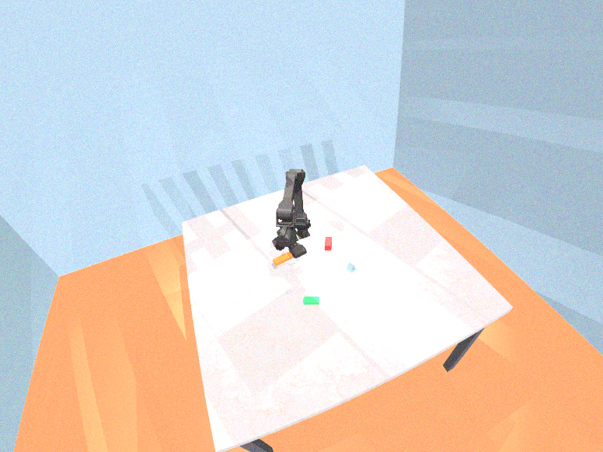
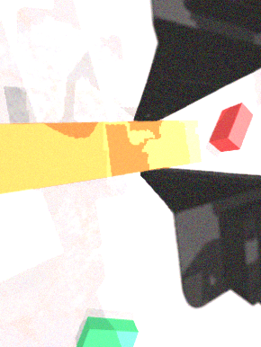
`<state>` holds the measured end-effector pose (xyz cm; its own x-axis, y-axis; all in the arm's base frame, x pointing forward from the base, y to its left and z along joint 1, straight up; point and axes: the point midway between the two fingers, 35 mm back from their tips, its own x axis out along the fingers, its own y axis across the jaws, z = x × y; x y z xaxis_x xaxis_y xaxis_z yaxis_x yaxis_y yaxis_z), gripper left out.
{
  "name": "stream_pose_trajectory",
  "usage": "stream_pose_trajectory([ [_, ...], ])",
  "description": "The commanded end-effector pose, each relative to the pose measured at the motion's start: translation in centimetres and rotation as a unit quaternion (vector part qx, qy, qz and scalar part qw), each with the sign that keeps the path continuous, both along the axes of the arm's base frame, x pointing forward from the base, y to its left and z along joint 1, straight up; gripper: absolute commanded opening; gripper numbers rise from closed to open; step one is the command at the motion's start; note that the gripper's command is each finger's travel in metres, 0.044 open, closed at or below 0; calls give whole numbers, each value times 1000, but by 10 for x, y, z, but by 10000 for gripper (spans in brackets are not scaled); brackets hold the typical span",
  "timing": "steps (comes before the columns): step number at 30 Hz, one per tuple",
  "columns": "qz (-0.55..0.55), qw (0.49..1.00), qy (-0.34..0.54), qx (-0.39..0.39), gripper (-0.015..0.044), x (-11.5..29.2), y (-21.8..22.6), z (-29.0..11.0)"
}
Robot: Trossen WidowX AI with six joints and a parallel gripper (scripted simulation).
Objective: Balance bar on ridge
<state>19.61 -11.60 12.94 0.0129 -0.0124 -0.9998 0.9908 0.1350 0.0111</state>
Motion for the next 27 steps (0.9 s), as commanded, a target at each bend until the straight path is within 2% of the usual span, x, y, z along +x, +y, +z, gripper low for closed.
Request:
stream_pose_trajectory([
  [1, -1, 1000, -3, 1, 0, -1, 1, 10],
  [27, 17, 1000, -5, 3, 0, 54, 43, 20],
])
